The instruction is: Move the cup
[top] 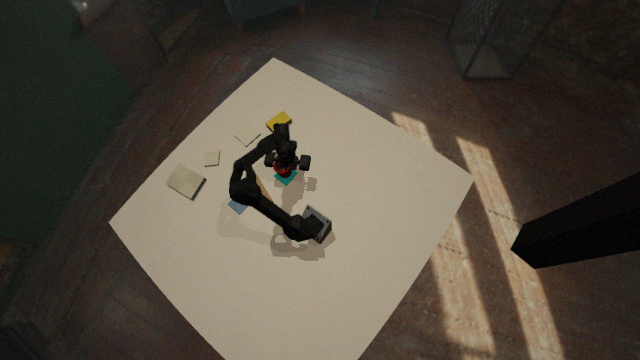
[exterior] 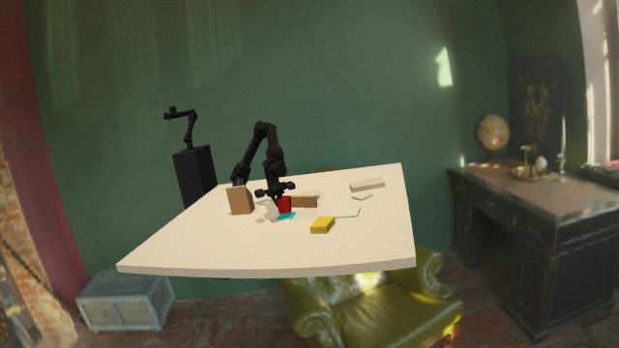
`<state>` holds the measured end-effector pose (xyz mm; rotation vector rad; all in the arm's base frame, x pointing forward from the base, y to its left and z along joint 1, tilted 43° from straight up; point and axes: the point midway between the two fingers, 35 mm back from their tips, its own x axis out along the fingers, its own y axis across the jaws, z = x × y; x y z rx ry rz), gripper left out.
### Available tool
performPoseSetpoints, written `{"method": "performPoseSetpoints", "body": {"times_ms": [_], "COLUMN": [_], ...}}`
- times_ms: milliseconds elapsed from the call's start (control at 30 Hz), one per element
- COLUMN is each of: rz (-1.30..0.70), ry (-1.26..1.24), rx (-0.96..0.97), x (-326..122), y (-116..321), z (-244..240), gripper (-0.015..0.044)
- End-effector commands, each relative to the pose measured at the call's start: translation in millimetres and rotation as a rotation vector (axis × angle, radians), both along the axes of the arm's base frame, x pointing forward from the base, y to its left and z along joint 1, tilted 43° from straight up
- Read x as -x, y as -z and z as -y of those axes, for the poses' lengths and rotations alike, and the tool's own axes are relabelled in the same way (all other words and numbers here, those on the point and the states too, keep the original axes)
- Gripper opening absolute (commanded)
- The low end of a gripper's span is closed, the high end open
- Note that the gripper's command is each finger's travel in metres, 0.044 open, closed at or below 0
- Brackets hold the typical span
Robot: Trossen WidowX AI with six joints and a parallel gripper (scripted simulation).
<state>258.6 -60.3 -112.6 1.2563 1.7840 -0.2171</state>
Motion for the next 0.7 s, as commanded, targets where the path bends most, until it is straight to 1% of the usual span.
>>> {"method": "performPoseSetpoints", "body": {"times_ms": [0, 667], "rz": [-0.014, -0.004], "ry": [0.004, -0.002], "rx": [-0.012, -0.004], "x": [4.3, 3.0], "y": [7.7, 8.4], "z": [-8.3, -8.7], "gripper": [0.0, 0.0]}}
